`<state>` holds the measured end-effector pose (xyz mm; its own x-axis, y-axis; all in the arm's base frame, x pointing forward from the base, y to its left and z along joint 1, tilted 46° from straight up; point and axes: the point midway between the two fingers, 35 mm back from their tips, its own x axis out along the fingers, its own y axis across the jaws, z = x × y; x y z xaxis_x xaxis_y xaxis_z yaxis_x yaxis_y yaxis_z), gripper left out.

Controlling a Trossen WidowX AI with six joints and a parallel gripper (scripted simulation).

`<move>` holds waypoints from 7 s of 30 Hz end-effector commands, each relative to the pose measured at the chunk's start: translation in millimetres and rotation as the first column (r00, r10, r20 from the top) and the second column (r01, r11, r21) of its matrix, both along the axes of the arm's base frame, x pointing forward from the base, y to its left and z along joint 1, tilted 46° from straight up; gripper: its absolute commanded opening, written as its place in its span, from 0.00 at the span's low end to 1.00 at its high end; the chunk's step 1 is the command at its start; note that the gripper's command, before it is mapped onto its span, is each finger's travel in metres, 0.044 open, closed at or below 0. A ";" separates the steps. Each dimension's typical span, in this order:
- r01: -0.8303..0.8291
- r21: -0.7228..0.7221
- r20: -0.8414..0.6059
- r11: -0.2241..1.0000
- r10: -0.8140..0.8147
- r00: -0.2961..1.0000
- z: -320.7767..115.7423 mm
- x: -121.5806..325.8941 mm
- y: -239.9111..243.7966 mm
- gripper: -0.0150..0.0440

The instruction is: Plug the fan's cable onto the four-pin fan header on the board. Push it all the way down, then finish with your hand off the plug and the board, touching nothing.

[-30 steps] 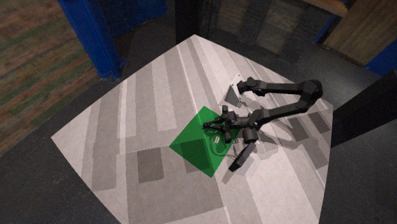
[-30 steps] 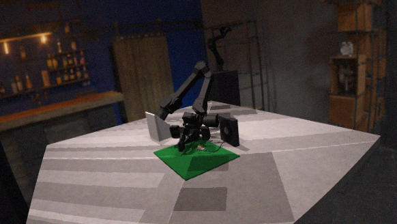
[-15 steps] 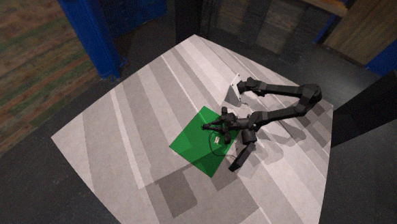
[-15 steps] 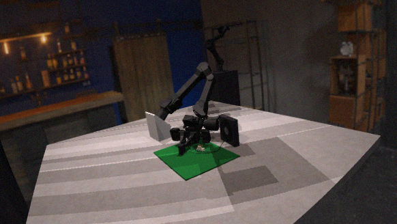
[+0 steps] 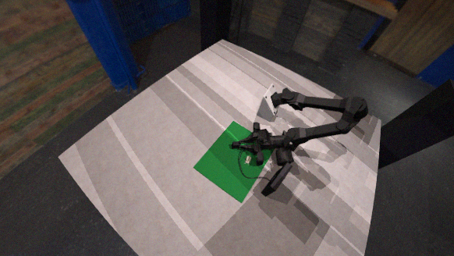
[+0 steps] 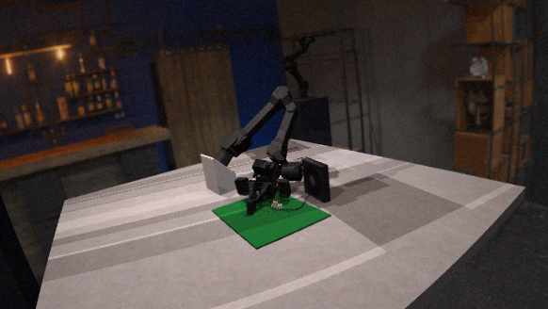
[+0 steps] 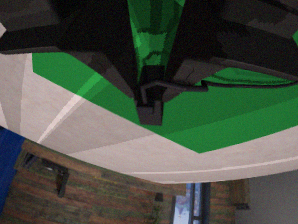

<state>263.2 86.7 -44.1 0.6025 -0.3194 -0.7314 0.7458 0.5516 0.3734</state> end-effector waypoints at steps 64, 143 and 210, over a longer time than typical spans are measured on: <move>0.000 0.000 0.000 1.000 0.000 1.000 0.5 -0.1 0.1 0.49; -0.161 0.329 -0.689 0.931 0.353 0.633 69.4 -53.1 -32.3 1.00; -0.055 0.896 -0.301 0.441 0.693 0.655 18.2 65.6 -81.2 1.00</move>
<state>338.5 -17.2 -6.1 -0.1191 0.6853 -0.7185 0.7341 0.5480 0.4010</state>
